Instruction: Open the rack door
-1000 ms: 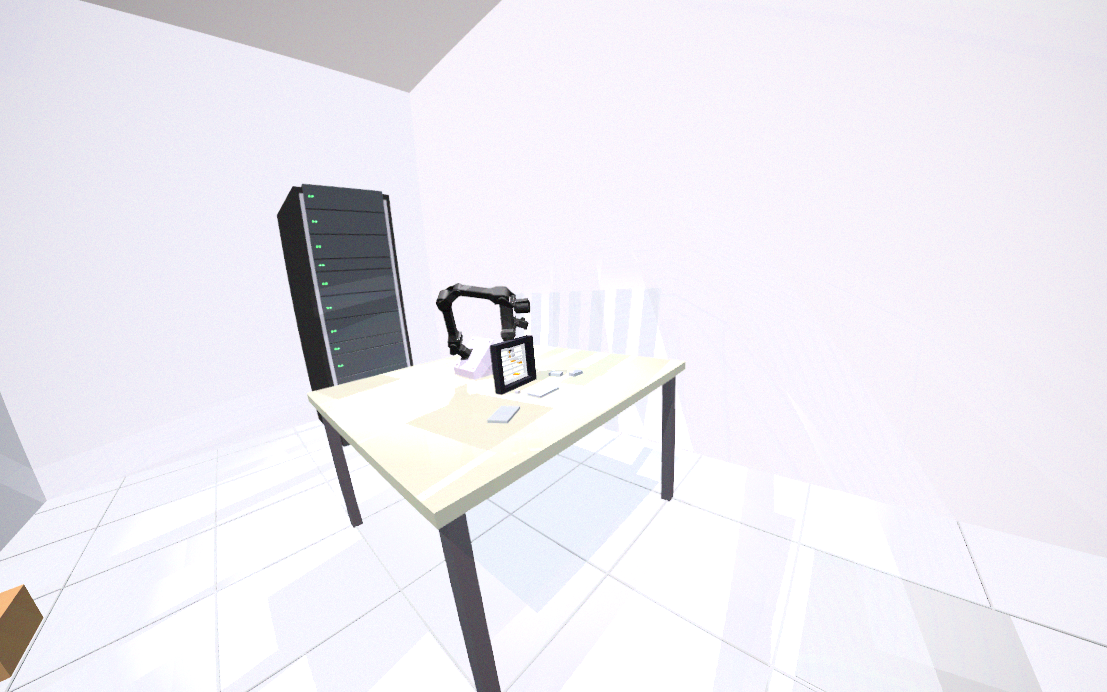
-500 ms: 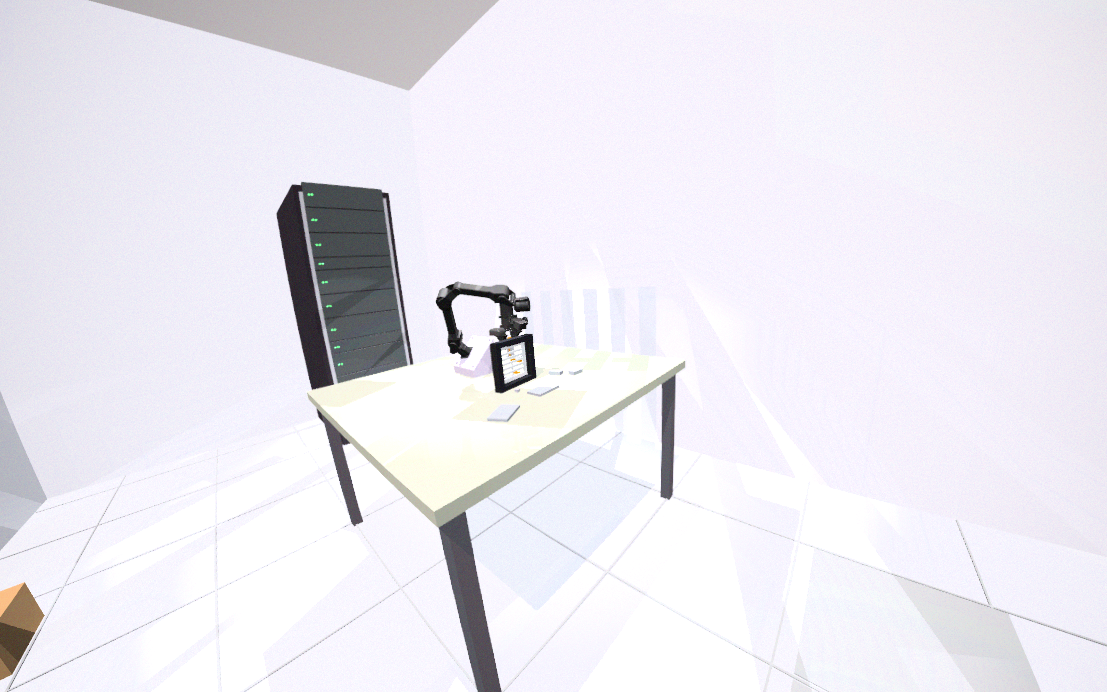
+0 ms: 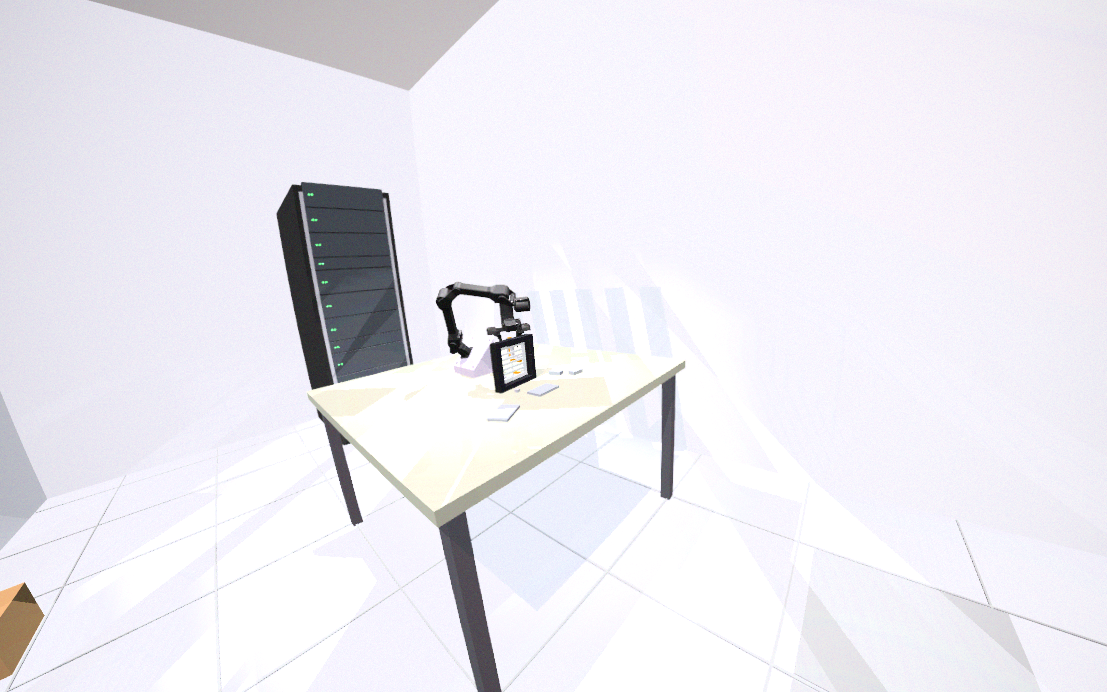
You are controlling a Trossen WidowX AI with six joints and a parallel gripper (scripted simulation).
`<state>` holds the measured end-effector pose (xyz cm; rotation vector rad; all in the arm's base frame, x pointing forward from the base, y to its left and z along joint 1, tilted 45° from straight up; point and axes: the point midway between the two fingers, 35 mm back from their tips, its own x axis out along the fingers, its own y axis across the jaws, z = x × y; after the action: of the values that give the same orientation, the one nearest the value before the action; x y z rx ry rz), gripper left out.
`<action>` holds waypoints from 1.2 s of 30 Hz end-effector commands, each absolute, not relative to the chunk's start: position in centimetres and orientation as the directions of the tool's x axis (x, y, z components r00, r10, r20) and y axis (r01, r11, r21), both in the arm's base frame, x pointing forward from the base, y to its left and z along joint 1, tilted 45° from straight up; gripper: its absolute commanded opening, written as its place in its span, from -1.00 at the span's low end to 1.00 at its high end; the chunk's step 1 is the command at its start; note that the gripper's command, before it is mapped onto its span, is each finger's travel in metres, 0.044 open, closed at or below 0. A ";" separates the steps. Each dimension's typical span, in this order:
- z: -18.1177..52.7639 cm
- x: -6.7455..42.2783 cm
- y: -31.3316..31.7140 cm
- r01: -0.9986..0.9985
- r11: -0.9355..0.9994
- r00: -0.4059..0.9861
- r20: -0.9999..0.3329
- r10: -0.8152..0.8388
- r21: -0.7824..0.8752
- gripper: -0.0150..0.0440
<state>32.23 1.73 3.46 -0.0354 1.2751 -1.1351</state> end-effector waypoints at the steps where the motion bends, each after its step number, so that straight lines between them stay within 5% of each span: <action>1: 3.5 32.3 1.7 0.864 0.279 -0.132 -0.723 -0.678 -0.419 0.49; 15: 3.5 32.3 1.7 0.977 -0.214 -0.132 -0.722 -0.679 0.022 0.49; 28: 3.5 32.3 1.7 0.970 -0.237 -0.132 -0.722 -0.679 0.045 0.49; 36: 3.5 32.3 1.7 0.970 -0.237 -0.132 -0.722 -0.679 0.045 -0.22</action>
<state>32.28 1.69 3.47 0.7498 0.5375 -1.6791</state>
